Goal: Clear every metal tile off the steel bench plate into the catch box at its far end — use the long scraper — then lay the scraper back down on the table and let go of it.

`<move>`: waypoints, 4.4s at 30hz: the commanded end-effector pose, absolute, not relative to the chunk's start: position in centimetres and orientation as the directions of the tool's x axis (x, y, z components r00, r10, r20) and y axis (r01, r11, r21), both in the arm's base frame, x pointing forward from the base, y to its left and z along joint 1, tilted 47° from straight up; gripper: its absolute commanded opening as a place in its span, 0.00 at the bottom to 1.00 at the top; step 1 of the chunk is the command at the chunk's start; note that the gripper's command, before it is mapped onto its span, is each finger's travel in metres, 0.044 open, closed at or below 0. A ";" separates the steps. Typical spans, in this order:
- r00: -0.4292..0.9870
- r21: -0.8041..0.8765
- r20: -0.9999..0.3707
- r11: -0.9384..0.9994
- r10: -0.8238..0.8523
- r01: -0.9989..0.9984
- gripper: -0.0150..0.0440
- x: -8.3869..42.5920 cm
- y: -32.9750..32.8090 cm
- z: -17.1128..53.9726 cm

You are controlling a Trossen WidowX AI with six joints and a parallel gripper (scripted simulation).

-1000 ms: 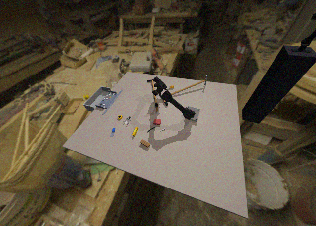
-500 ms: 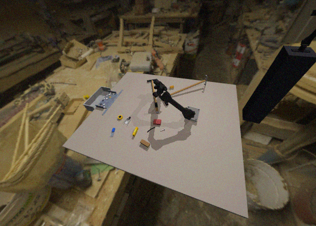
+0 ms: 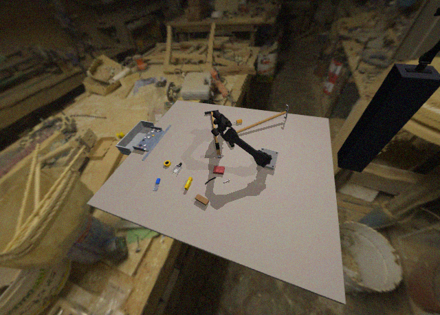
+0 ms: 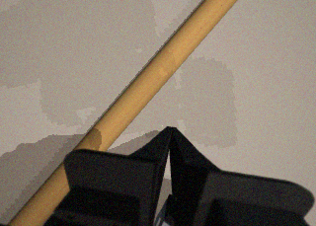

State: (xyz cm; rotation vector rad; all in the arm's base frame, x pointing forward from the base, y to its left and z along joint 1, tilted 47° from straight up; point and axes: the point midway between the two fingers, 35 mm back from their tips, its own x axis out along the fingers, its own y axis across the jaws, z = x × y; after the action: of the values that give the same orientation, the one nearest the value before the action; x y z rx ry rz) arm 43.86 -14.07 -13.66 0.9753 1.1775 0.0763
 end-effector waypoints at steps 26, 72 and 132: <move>0.428 0.673 -0.739 0.608 0.520 0.421 0.25 46.7 -13.4 -12.6; 0.429 0.674 -0.738 0.608 0.521 0.420 0.25 50.6 -11.9 -10.7; 0.434 0.669 -0.742 0.606 0.511 0.431 0.25 52.6 -16.5 -4.4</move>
State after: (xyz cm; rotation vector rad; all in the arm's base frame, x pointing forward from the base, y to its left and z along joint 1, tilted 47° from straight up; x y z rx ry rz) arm 52.69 -15.75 -5.18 0.9814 1.1724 0.0544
